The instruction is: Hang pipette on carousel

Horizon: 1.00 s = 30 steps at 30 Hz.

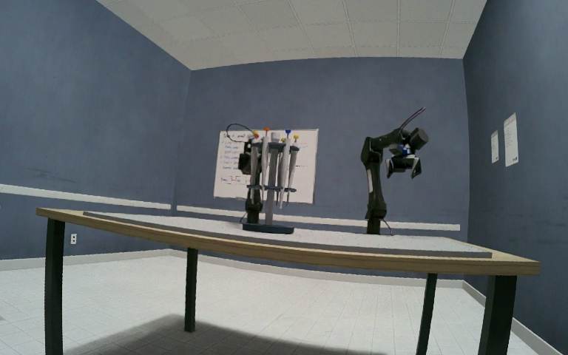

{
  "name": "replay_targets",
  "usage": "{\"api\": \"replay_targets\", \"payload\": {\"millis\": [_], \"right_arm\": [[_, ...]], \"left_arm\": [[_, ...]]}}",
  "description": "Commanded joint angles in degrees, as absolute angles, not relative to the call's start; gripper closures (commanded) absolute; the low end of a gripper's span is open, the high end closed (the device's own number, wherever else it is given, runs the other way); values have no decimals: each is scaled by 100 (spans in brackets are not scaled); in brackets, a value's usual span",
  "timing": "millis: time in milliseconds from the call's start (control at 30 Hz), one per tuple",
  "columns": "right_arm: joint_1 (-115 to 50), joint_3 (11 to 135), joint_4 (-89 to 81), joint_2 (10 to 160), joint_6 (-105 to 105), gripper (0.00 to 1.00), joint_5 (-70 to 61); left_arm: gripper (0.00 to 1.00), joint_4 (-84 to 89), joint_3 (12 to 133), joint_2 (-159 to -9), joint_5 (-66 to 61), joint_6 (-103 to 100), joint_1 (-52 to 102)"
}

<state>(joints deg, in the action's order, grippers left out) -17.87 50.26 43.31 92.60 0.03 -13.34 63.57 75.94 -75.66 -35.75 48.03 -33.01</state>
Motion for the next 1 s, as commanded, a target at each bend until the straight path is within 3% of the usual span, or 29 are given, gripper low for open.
{"api": "replay_targets", "payload": {"millis": [0,967], "right_arm": [[-1744,5220,4324,9082,27,88,-1343],[-1805,5243,4325,9162,26,88,-1290]], "left_arm": [[0,6283,7675,-7540,-3688,4853,-3334],[0,6283,7675,-7540,-3688,4853,-3334]]}}
